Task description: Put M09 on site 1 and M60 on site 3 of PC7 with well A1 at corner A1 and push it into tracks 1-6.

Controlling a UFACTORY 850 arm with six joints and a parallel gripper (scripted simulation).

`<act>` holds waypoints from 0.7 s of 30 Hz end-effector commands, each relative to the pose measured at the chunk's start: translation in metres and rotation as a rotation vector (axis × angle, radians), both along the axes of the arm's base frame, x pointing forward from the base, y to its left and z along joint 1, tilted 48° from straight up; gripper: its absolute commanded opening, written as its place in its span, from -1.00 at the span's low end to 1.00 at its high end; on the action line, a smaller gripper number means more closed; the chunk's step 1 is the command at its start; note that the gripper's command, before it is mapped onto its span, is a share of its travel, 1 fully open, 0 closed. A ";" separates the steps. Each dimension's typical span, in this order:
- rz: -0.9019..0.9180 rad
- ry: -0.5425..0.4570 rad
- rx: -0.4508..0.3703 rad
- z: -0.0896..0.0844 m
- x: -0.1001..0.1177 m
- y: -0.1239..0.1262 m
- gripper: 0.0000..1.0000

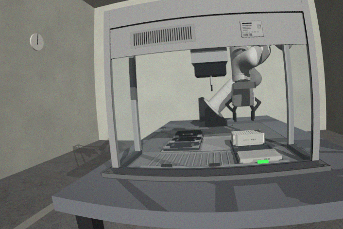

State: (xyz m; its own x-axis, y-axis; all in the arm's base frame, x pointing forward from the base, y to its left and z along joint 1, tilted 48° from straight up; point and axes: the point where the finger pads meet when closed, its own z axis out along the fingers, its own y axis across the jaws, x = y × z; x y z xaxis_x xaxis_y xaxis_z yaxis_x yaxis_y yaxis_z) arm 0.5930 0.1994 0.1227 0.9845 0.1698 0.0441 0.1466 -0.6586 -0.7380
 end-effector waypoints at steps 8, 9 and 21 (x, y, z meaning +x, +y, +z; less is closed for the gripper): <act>-0.001 -0.001 0.000 0.013 0.002 -0.013 0.63; -0.001 -0.001 0.000 0.014 0.003 -0.015 0.63; -0.001 -0.001 0.000 0.025 0.004 -0.027 0.63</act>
